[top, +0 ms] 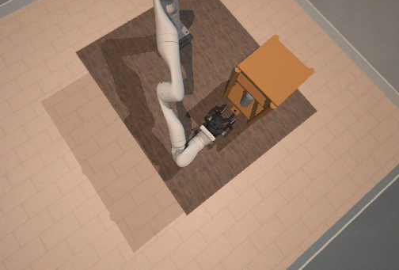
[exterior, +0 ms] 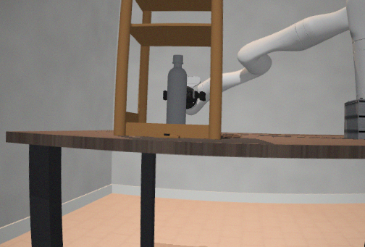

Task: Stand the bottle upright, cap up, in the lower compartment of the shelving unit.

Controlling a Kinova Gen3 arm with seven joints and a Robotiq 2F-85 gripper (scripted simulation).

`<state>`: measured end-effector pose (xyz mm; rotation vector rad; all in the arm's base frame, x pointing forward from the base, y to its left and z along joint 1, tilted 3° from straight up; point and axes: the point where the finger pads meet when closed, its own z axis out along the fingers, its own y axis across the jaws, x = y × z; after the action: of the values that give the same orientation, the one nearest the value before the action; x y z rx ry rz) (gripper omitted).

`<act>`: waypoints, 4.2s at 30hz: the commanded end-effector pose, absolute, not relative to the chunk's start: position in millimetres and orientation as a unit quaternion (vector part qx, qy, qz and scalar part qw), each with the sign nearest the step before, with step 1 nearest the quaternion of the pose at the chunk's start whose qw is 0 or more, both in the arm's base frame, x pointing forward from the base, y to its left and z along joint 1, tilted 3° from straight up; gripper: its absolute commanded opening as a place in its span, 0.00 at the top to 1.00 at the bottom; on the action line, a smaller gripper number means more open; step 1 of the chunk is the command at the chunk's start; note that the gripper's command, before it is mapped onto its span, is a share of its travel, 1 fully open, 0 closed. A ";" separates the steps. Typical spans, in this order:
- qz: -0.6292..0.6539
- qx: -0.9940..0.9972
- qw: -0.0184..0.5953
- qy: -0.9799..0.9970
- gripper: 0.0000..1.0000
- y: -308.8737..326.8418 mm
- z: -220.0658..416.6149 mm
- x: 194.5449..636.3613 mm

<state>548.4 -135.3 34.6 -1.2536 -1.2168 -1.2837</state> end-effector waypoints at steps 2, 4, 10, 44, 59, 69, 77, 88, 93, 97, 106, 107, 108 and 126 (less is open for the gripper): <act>-0.523 -0.511 0.468 -0.497 0.30 -134.8 33.9 548.8; -0.523 -0.511 0.468 -0.497 0.30 -134.8 33.9 548.8; -0.523 -0.511 0.468 -0.497 0.30 -134.8 34.2 548.8; -0.523 -0.511 0.468 -0.497 0.30 -133.9 85.3 546.7; -0.523 -0.511 0.468 -0.497 0.30 -133.2 125.2 545.1; -0.523 -0.511 0.468 -0.497 0.30 -133.1 133.7 544.7; -0.523 -0.511 0.468 -0.497 0.00 -133.1 133.8 544.7; -0.523 -0.511 0.468 -0.497 0.00 -133.1 133.8 544.7; -0.523 -0.511 0.468 -0.497 0.00 -133.1 133.8 544.7; -0.523 -0.511 0.468 -0.497 0.00 -133.1 133.8 544.7; -0.523 -0.511 0.468 -0.497 0.00 -133.1 133.8 544.7; -0.523 -0.511 0.468 -0.497 0.00 -133.1 133.8 544.7; -0.523 -0.511 0.468 -0.497 0.00 -133.1 133.8 544.7; -0.523 -0.511 0.468 -0.497 0.00 -133.1 133.8 544.7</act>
<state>544.4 -132.8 132.5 -1.2531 -1.2160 -1.2827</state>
